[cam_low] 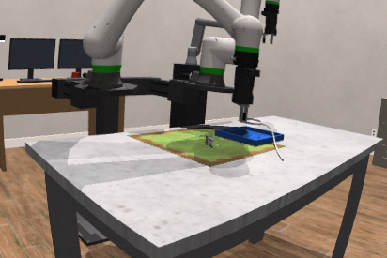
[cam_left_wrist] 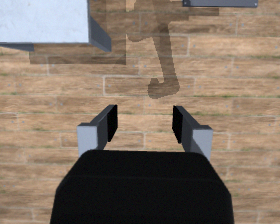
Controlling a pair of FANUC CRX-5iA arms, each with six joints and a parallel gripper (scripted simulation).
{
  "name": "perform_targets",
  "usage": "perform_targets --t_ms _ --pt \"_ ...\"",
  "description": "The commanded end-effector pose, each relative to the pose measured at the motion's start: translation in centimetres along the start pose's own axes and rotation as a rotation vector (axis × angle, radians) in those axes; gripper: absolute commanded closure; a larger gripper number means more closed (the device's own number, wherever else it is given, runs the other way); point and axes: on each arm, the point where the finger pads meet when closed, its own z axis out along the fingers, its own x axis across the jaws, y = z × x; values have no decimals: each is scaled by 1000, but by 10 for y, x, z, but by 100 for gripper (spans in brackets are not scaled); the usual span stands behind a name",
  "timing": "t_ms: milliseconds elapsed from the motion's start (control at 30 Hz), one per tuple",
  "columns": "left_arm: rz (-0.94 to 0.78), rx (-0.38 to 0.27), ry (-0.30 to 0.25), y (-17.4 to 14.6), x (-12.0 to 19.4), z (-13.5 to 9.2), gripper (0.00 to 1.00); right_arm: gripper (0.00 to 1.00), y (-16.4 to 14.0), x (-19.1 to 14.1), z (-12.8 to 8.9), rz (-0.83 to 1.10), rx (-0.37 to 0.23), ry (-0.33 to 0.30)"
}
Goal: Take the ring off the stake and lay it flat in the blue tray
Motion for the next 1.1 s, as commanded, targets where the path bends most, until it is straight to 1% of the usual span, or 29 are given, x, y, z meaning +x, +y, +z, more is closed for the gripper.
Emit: perform_targets --t_ms 0,567,1067 --pt "0 -2 0 0 0 -1 0 100 0 -1 -1 0 1 -2" --pt "0 -2 0 0 0 -1 0 100 0 -1 0 0 1 -2" --pt "0 -2 0 0 0 -1 0 100 -1 -1 11 0 1 -2"
